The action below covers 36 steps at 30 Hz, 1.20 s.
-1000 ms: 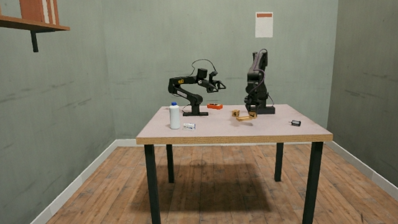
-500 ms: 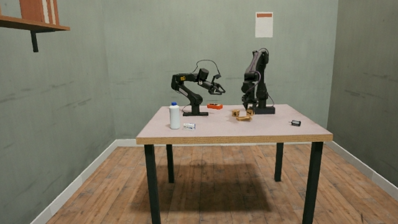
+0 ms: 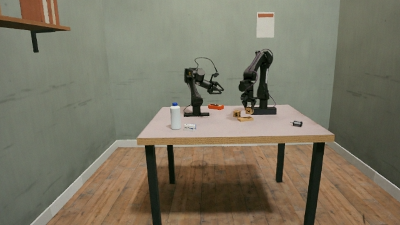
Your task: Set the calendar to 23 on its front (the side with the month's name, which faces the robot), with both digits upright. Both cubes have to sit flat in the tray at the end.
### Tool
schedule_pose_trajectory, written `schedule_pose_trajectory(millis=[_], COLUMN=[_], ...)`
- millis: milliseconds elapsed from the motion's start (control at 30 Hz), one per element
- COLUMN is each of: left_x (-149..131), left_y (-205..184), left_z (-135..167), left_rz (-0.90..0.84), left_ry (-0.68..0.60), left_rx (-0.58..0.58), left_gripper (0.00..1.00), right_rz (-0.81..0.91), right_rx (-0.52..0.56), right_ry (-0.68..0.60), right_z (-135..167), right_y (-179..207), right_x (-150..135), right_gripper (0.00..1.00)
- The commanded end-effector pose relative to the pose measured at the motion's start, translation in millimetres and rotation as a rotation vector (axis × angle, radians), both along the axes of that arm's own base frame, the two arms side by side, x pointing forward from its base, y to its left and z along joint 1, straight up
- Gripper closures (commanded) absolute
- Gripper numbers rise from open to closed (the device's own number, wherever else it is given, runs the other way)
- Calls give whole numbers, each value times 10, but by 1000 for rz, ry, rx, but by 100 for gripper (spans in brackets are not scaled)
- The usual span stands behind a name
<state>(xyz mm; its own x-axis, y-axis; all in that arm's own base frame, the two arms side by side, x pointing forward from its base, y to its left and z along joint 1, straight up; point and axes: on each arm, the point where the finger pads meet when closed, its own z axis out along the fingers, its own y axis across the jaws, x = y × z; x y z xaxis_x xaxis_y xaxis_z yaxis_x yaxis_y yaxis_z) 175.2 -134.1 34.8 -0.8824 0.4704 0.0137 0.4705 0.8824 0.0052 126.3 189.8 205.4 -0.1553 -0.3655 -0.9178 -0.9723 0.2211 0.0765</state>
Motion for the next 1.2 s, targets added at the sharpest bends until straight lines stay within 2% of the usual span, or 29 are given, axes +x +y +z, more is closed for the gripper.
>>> schedule_pose_trajectory(millis=[0,133,333,567,800,1167], left_x=[-15,-13,-11,-17,-17,52], left_y=[-10,-12,-13,-15,-13,-67], left_z=[52,53,52,52,54,-45], left_rz=[-6,-59,-370,-635,-737,-729], left_ry=[-39,-39,-32,-25,-24,-52], left_rx=[-6,-6,-14,-22,-22,-30], left_gripper=[60,60,60,60,60,60], right_rz=[75,75,75,75,75,75], right_rx=[31,31,31,31,31,31], right_ry=[3,3,3,3,3,3], right_z=[112,112,112,112,112,112], right_y=[-18,-18,-18,-18,-18,-18], right_x=[-25,-25,-25,-25,-25,-25], right_gripper=[0,0,0,0,0,0])
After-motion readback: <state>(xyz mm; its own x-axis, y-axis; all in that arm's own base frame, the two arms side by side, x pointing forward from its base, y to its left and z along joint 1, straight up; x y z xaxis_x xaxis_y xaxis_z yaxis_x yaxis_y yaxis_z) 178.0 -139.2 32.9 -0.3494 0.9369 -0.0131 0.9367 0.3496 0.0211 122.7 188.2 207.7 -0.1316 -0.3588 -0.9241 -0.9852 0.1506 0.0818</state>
